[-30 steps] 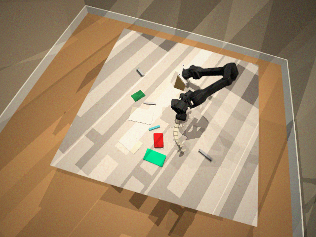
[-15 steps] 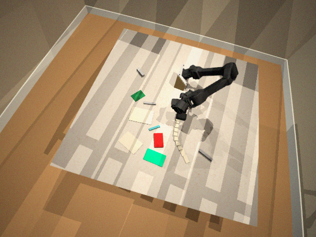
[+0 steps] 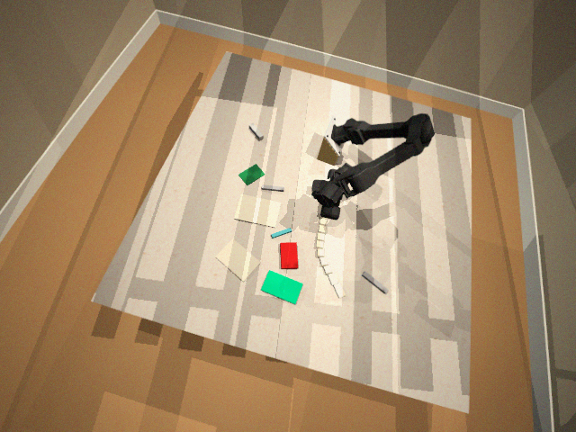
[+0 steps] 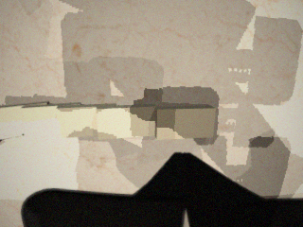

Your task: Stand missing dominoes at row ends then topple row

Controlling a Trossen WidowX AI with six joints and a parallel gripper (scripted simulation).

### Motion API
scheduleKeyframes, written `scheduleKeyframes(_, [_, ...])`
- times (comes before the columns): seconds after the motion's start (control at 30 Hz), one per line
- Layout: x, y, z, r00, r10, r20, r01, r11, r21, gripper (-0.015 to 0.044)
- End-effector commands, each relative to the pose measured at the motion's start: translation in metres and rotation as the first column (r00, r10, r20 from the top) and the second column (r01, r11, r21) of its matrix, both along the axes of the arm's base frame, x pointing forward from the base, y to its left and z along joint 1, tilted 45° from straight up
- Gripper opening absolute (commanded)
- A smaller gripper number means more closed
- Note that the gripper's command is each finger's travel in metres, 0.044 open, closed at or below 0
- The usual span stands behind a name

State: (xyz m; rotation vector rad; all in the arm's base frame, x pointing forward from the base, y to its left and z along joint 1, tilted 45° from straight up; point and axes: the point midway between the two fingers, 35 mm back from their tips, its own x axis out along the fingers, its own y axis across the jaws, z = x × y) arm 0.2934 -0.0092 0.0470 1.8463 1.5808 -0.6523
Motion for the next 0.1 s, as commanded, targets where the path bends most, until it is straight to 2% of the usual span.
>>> scheduleKeyframes(0.0, [0.0002,0.0002,0.0005,1.000,0.003,0.004,-0.003,1.000,0.003,0.0000])
scheduleKeyframes(0.07, [0.0002,0.0002,0.0005,1.000,0.003,0.004,-0.003,1.000,0.003,0.0000])
